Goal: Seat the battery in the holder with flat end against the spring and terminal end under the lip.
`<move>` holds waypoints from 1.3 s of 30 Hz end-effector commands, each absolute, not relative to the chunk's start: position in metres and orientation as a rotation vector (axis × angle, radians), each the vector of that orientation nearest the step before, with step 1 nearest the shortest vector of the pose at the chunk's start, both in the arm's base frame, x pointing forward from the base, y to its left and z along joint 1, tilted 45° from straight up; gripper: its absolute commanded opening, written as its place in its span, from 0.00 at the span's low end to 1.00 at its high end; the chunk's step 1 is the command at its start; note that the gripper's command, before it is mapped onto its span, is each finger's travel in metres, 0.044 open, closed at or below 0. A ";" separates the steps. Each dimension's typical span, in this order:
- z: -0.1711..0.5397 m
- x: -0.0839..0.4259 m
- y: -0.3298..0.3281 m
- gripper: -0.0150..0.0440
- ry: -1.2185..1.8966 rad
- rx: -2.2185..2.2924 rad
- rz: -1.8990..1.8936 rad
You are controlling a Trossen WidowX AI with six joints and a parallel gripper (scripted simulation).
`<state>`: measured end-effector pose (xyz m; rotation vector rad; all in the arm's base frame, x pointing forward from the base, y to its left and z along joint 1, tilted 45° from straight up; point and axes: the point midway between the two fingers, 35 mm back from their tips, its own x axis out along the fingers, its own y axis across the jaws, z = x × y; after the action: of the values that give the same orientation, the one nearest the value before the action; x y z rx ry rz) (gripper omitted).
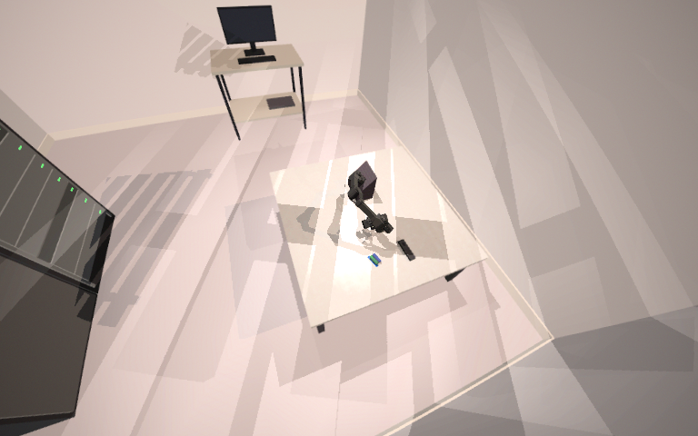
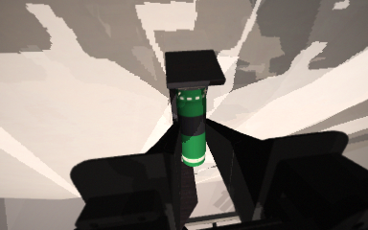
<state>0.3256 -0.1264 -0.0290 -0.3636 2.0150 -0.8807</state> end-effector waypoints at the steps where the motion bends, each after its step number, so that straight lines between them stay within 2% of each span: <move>1: -0.029 0.333 -0.127 0.38 1.991 -0.351 -0.886; 39: -0.036 0.332 -0.129 0.38 1.883 -0.372 -0.815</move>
<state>0.3276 -0.1273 -0.0323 -0.3669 1.9178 -0.8248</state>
